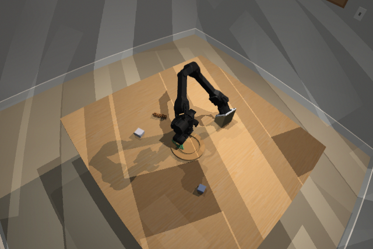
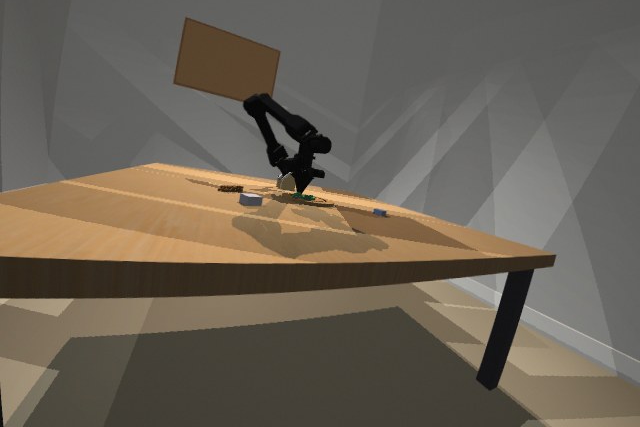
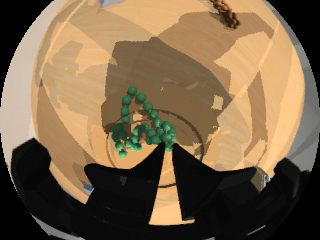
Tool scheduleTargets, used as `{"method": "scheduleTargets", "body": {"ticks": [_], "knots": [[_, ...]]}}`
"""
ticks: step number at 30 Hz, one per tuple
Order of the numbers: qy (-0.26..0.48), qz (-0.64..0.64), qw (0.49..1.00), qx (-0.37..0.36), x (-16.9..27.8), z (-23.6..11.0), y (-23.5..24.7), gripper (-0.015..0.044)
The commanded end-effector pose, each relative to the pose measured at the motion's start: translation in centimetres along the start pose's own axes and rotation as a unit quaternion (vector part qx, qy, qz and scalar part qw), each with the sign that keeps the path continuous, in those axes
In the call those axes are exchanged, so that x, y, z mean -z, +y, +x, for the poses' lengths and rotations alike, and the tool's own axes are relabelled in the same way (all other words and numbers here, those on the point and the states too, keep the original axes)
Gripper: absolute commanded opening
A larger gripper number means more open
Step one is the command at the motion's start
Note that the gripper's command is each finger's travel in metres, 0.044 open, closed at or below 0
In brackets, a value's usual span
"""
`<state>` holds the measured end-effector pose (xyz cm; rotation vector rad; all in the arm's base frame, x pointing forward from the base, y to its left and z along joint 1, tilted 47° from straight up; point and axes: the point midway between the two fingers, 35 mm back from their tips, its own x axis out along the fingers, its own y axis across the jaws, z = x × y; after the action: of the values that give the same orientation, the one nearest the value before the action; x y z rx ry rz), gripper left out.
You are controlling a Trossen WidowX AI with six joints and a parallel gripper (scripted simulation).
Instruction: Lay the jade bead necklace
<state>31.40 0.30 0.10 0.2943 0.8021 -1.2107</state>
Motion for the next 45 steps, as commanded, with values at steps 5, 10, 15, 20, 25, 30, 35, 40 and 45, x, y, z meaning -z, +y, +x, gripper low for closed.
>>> {"method": "scheduleTargets", "body": {"ticks": [5,10,15,20,25,30,35,40,45], "knots": [[-0.002,-0.005,1.0,0.007,0.0,0.4,-0.3,0.0],[-0.002,-0.005,1.0,0.007,0.0,0.4,-0.3,0.0],[-0.002,-0.005,1.0,0.007,0.0,0.4,-0.3,0.0],[-0.002,-0.005,1.0,0.007,0.0,0.4,-0.3,0.0],[0.0,0.0,1.0,0.001,0.0,0.1,0.0,0.0131],[0.0,0.0,1.0,0.001,0.0,0.1,0.0,0.0263],[0.0,-0.001,1.0,0.002,0.0,-0.3,-0.1,0.0394],[-0.002,-0.005,1.0,0.006,0.1,-1.8,-0.3,0.044],[-0.003,-0.008,1.0,0.008,0.2,-1.5,-0.5,0.044]]}}
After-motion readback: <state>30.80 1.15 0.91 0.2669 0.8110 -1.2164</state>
